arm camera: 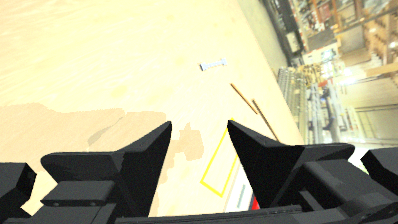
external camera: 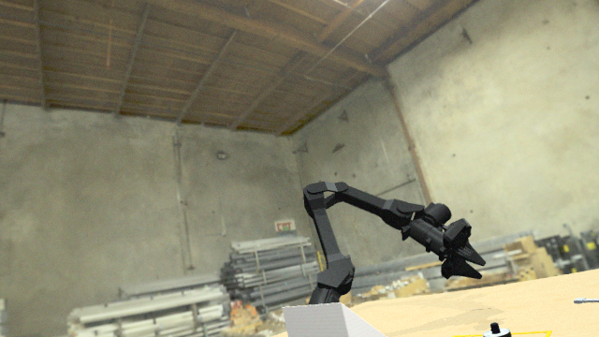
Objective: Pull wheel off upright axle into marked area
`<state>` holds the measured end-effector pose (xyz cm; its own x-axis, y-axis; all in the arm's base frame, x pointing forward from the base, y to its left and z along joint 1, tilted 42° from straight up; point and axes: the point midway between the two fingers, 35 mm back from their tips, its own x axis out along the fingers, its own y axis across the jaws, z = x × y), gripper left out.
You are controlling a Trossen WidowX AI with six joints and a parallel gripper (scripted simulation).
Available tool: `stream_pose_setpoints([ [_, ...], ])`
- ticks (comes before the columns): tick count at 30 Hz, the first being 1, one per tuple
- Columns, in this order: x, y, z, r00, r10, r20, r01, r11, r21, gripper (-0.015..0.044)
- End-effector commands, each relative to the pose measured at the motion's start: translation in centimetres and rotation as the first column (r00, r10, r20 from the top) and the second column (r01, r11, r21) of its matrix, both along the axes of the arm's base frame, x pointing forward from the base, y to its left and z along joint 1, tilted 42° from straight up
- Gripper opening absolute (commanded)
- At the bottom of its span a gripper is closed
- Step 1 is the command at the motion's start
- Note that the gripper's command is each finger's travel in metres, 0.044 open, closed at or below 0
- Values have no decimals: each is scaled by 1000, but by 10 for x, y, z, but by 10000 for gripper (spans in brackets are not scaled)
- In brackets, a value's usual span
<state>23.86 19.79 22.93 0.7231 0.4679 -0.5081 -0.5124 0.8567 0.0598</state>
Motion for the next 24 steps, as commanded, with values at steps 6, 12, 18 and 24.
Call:
stream_pose_setpoints([
  [6,53,-36,-54,950,-70,-304,25,989,-147,300],
  [12,79,-73,-89,851,-107,-515,30,987,-156,300],
  [18,96,-114,-121,721,-89,-687,32,995,-95,300],
  [24,108,-158,-147,584,-25,-811,93,995,36,300],
])
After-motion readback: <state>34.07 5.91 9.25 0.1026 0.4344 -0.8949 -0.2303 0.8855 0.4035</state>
